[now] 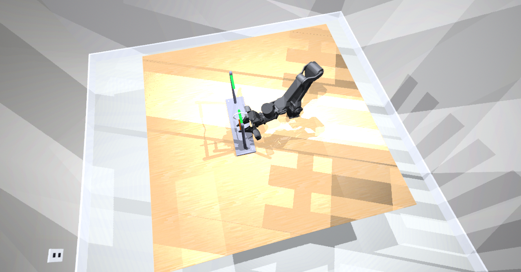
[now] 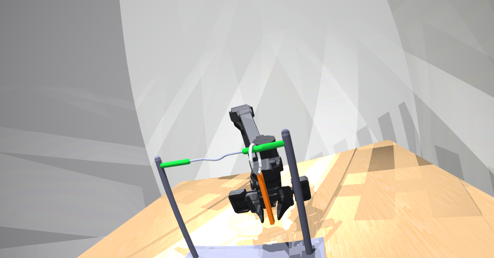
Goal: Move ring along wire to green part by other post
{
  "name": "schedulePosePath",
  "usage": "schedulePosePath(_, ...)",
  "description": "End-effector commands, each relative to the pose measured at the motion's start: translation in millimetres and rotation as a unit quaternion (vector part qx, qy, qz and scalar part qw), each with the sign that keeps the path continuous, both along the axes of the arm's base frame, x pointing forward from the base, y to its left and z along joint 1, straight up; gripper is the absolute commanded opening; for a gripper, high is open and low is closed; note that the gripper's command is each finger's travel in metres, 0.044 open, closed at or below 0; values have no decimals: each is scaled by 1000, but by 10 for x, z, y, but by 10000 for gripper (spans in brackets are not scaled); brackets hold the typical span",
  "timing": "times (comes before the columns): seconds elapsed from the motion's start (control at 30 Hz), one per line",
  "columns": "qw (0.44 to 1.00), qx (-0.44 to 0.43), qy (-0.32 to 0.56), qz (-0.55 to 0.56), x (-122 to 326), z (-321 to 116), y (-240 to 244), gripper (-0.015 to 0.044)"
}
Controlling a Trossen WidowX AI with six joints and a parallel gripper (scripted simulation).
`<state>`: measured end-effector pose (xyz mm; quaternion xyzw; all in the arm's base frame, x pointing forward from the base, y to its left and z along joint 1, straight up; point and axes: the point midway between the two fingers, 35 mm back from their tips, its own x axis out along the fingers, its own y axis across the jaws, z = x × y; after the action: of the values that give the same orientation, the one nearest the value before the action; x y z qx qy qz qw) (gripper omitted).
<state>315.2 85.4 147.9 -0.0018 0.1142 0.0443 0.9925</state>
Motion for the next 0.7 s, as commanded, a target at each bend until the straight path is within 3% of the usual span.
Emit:
schedulePosePath(0.0, 1000, 1, 6, -3, -93, -16, -15, 160)
schedulePosePath(0.67, 1000, 2, 7, -4, -417, 37, -56, 160)
